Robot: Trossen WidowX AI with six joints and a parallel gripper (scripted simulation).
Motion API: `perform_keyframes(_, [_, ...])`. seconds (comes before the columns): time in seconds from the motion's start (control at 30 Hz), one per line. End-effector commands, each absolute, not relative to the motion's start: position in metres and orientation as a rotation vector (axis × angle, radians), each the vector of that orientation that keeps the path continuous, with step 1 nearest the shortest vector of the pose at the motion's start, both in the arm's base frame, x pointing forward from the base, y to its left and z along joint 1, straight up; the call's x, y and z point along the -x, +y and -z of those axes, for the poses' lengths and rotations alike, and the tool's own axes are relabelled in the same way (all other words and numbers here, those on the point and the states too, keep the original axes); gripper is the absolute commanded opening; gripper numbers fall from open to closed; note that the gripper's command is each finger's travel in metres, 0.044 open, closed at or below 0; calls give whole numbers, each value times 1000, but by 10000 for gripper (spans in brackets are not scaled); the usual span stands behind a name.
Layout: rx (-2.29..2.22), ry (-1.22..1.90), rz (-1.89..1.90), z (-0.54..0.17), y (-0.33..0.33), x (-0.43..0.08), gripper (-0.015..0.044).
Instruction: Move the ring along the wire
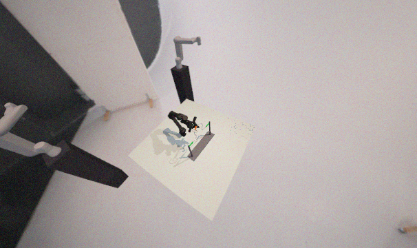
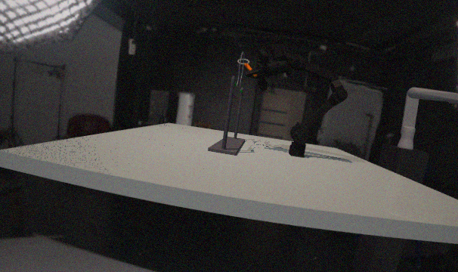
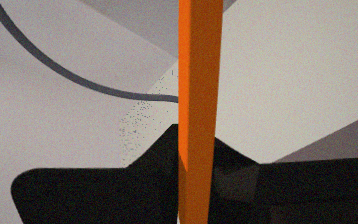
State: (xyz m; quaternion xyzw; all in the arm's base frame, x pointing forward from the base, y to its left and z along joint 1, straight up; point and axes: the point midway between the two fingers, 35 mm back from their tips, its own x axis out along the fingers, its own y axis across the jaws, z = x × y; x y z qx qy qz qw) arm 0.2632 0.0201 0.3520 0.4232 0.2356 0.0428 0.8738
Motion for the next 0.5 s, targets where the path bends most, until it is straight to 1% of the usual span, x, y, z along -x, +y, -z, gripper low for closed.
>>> perform_keyframes(0.0, [-821, 494, -68, -352, 18, -264, -150])
perform_keyframes(0.47, [-614, 506, 2, -346, 12, -263, -150])
